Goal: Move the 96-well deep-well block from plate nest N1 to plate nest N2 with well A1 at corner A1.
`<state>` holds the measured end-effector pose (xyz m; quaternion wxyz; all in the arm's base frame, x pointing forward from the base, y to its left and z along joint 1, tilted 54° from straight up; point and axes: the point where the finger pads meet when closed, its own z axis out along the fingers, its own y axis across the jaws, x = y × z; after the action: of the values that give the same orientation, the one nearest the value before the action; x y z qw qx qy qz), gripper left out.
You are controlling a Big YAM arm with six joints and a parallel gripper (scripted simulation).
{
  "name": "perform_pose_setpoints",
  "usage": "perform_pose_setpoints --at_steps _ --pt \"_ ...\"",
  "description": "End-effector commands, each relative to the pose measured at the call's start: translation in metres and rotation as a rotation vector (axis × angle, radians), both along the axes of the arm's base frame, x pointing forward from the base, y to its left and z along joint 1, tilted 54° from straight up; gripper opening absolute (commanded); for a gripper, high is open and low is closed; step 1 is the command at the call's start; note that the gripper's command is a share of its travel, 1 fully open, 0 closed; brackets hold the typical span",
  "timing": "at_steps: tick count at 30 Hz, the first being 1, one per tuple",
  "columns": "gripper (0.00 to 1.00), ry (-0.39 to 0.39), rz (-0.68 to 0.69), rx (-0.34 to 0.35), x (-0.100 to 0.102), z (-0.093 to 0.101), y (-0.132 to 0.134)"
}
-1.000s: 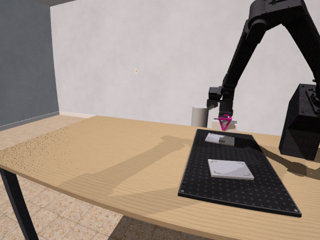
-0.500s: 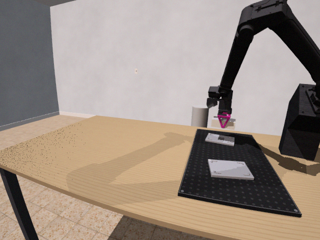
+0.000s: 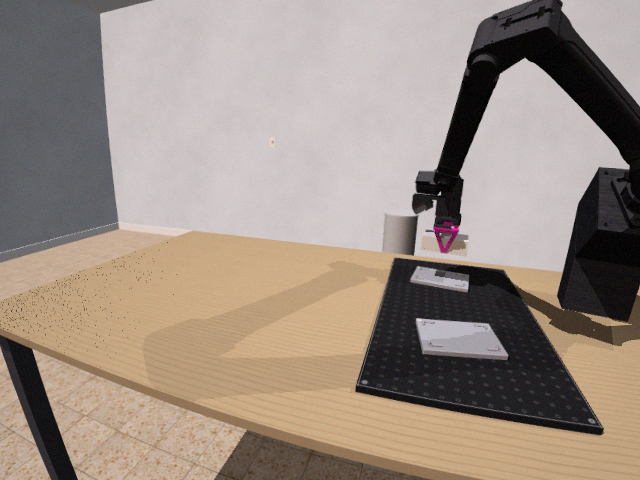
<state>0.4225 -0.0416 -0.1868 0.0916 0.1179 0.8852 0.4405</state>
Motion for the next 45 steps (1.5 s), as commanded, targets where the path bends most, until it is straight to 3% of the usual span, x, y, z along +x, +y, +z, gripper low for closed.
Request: perform_pose_setpoints --at_steps 1,26,34,35,37,45 --pt "0.00 -0.018 -0.007 -0.007 0.005 0.004 -0.007" --pt "0.00 -0.030 0.013 -0.011 0.005 0.010 0.002" --pt "0.00 -0.023 0.014 -0.008 0.002 0.007 0.004" --pt "0.00 -0.018 -0.007 -0.007 0.004 0.005 -0.006" --pt "0.00 0.005 0.007 0.005 -0.003 -0.004 0.010" --pt "0.00 0.005 0.007 0.005 0.000 -0.012 0.020"
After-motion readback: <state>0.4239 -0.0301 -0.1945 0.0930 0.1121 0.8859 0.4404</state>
